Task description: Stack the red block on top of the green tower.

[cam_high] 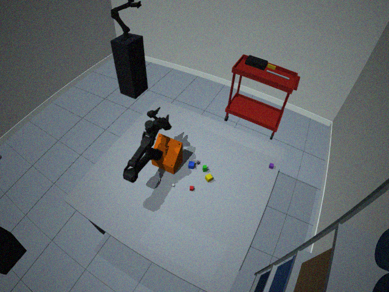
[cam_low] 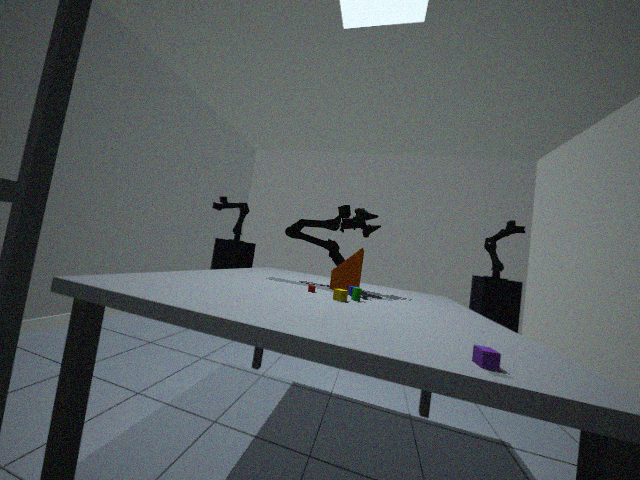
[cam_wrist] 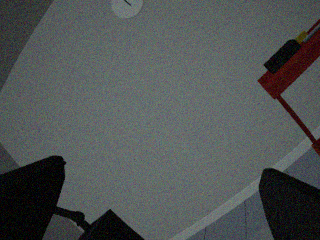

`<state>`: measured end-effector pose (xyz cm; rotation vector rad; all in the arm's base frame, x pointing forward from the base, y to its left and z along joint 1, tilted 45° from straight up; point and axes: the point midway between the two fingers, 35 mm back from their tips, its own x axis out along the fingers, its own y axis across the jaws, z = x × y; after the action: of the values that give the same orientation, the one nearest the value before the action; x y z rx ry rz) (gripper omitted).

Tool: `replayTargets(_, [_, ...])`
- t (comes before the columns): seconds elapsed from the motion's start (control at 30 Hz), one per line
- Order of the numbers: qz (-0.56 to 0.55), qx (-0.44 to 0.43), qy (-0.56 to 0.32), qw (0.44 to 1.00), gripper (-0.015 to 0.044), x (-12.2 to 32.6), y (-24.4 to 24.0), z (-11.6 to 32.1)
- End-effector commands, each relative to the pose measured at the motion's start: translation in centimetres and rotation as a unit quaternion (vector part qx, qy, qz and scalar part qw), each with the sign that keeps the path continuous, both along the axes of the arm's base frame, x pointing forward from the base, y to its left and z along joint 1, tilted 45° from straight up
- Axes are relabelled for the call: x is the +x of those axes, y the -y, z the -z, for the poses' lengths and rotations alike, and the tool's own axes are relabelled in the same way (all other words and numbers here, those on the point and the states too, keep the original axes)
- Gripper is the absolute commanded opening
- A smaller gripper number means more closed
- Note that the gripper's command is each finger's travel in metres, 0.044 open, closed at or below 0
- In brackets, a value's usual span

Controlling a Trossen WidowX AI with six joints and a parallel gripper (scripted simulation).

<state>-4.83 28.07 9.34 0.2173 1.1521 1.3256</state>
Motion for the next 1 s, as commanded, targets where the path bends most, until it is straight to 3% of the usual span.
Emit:
replayTargets(0.0, [0.002,-0.001,0.002,1.000,0.0426,0.1,0.0,0.0])
replayTargets(0.47, [0.151,-0.133,0.155,0.967,0.0440,12.4,-0.8,1.9])
replayTargets(0.97, [0.235,-0.347,0.257,0.871,0.0440,25.1,5.2,3.5])
